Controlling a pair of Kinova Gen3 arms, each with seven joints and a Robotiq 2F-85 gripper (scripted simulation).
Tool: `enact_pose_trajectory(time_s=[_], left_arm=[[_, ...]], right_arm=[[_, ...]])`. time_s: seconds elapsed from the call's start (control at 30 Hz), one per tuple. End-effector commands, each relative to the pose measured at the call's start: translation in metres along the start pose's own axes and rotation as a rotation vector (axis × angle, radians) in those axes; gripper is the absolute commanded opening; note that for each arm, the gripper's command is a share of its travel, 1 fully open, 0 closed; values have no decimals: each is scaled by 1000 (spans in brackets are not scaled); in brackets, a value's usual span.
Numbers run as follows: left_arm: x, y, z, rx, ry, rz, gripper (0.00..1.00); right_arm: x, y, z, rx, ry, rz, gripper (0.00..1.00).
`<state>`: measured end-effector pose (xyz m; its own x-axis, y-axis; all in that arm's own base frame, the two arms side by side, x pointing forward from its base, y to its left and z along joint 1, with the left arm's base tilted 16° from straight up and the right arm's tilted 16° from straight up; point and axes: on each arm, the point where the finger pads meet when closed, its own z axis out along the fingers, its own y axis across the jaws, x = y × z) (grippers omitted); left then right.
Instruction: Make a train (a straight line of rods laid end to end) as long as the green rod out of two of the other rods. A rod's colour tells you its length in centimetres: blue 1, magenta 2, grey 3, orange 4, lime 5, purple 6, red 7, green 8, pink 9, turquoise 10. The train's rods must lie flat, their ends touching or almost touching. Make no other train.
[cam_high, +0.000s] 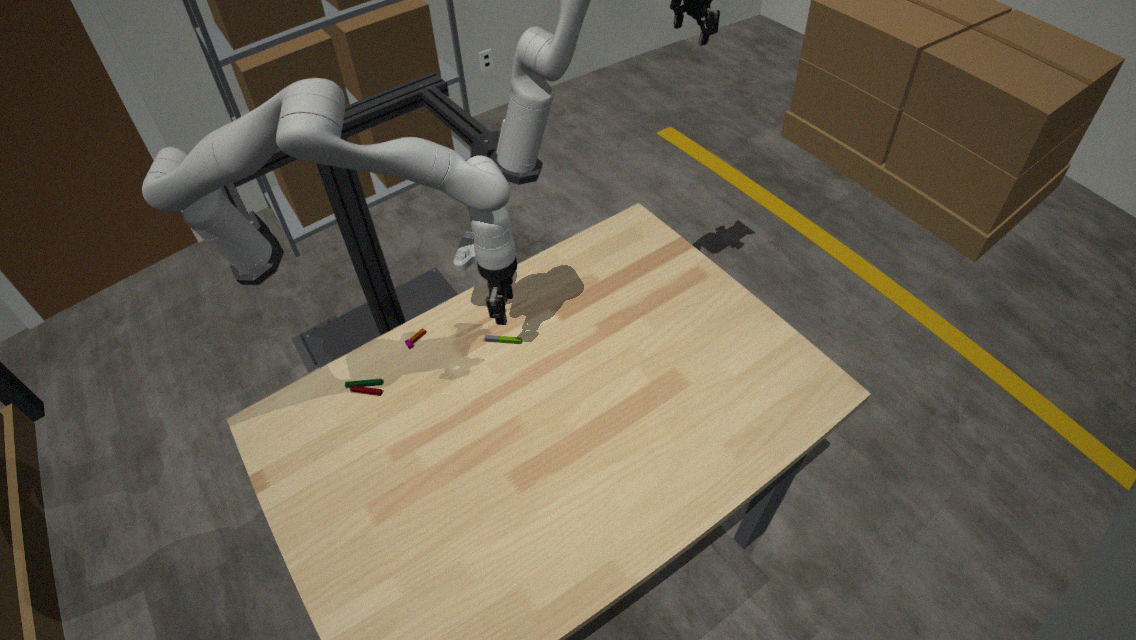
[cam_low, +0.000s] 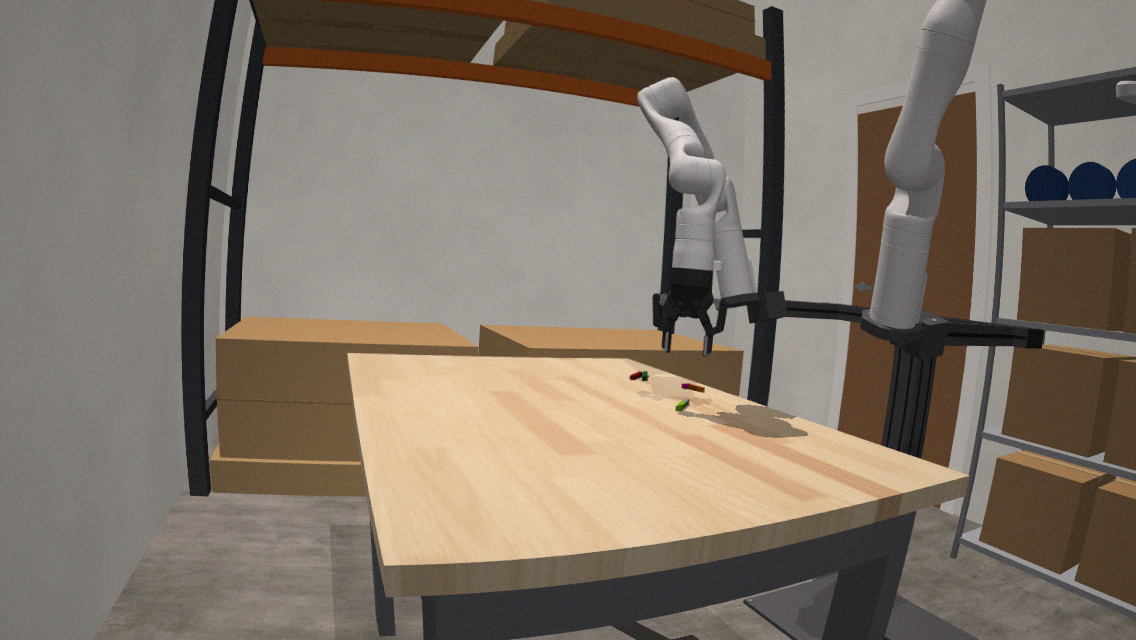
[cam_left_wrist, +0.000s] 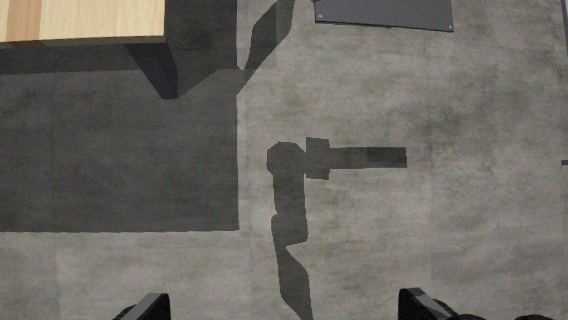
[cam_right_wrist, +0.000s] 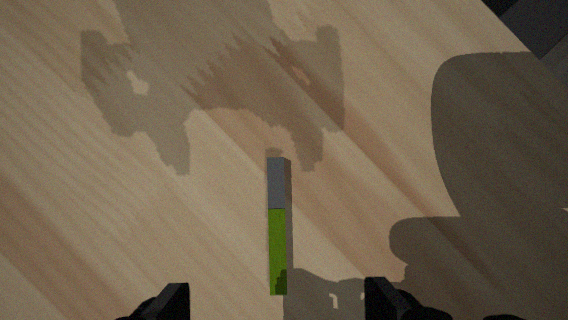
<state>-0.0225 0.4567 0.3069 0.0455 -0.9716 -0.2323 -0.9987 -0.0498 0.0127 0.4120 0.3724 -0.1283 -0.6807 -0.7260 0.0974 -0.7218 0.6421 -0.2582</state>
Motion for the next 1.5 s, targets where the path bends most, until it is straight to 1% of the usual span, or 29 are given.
enact_pose_trajectory(time_s=[0.0,0.37,0.47,0.6,0.67,1.0,1.13,1.33,1.47], left_arm=[[0,0,-1,0,-2,0,1000],[0,0,-1,0,-2,0,1000],[0,0,-1,0,-2,0,1000],[0,0,-1,0,-2,0,1000],[0,0,-1,0,-2,0,1000],[0,0,-1,0,-2,0,1000],[0,0,-1,0,-2,0,1000],[0,0,-1,0,-2,0,1000],[0,0,-1,0,-2,0,1000]], right_arm=[[-1,0,-1,0,-2,0,1000],[-1,0,-1,0,-2,0,1000],[-1,0,-5,0,-2,0,1000],[-1,0,-16,0,-2,0,1000],[-1,0,-16,0,-2,0,1000],[-1,0,-66,0,-2,0,1000],[-1,0,-81,0,-2,0,1000],[-1,0,-87,0,-2,0,1000],[-1,0,-87,0,-2,0,1000]])
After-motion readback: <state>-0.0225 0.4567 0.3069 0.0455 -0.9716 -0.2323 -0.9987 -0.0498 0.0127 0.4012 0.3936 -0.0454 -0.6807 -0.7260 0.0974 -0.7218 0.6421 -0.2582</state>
